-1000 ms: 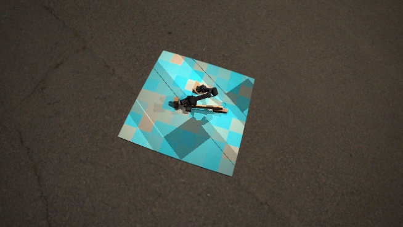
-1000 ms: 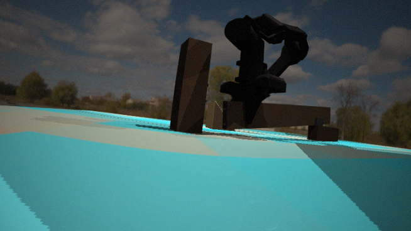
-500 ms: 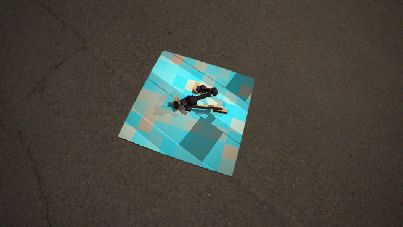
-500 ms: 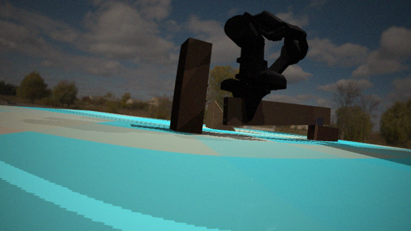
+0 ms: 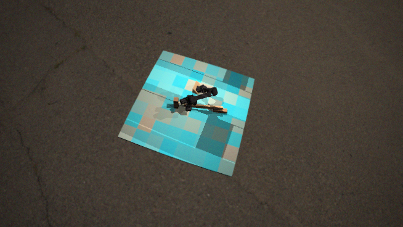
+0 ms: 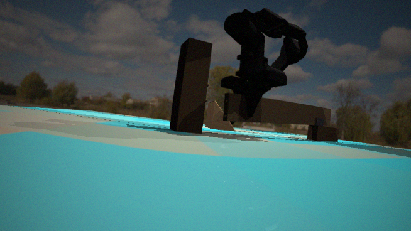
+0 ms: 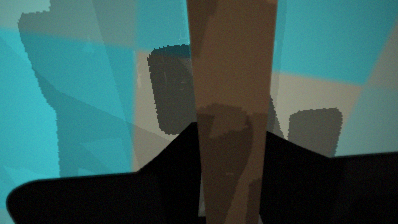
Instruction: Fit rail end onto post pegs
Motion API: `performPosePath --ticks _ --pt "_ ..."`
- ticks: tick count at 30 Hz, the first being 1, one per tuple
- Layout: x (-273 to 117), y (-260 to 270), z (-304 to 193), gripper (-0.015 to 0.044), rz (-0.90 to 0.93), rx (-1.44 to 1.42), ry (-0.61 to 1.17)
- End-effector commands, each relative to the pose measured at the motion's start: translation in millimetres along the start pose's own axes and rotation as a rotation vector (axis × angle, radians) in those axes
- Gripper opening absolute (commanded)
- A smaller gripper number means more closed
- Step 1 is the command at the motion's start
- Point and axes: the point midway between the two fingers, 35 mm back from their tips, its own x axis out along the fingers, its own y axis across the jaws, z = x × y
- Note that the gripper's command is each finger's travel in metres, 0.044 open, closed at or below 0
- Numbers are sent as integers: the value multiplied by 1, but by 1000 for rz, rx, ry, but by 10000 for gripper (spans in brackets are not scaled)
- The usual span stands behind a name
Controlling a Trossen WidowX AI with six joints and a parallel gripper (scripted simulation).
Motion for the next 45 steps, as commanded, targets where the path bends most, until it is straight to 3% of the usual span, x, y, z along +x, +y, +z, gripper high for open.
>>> performPosePath --ticks 1,45 --pt "-4 -1 0 0 -9 -1 -2" --pt "-20 -1 0 0 -9 -1 -1"
